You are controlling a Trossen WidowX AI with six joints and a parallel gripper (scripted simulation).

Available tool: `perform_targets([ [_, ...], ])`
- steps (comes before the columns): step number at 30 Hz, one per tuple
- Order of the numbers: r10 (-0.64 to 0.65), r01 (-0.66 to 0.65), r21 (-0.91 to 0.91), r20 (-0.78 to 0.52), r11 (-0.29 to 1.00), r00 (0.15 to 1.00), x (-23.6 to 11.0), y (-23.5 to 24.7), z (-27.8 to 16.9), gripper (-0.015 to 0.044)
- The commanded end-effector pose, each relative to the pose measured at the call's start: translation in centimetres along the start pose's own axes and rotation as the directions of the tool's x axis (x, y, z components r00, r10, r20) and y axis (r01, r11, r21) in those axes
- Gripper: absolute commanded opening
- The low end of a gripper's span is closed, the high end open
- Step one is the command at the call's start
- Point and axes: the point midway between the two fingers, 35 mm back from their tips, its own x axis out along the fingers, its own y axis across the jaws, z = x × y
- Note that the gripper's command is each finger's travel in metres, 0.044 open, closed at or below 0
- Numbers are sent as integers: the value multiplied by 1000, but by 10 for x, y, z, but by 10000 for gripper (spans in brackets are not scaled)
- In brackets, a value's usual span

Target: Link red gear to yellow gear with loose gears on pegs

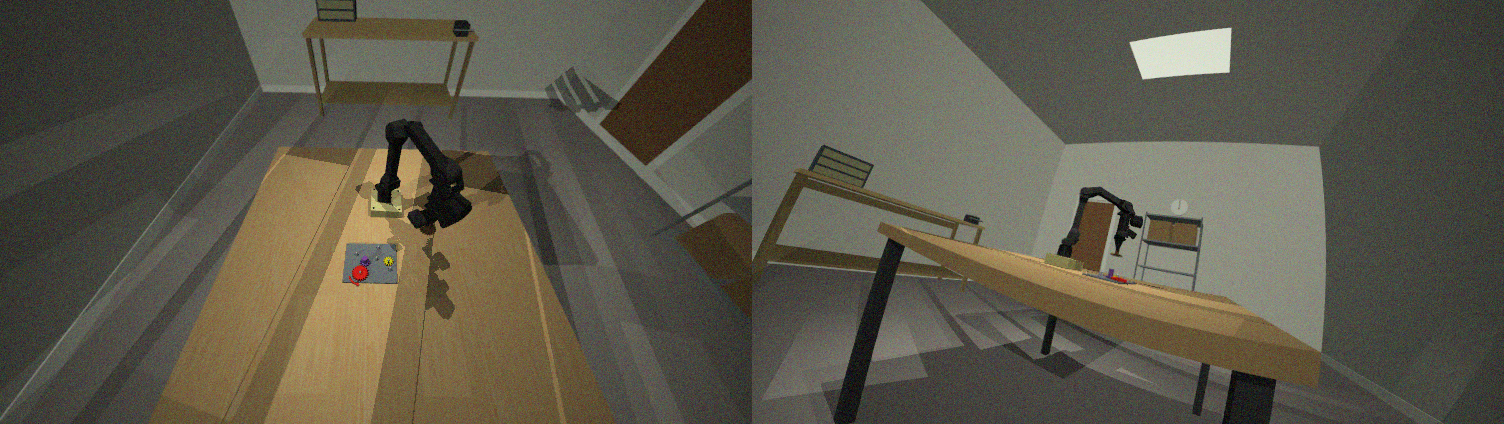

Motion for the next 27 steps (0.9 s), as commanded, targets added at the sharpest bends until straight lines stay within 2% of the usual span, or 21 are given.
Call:
perform_targets([
  [1,2,-2,-4,12,1000,1000,-11,0,0,0],
  [8,2,-2,-4,11,1000,1000,-24,-1,-3,0],
  [27,-6,6,0,10,1000,1000,-11,-34,6,0],
])
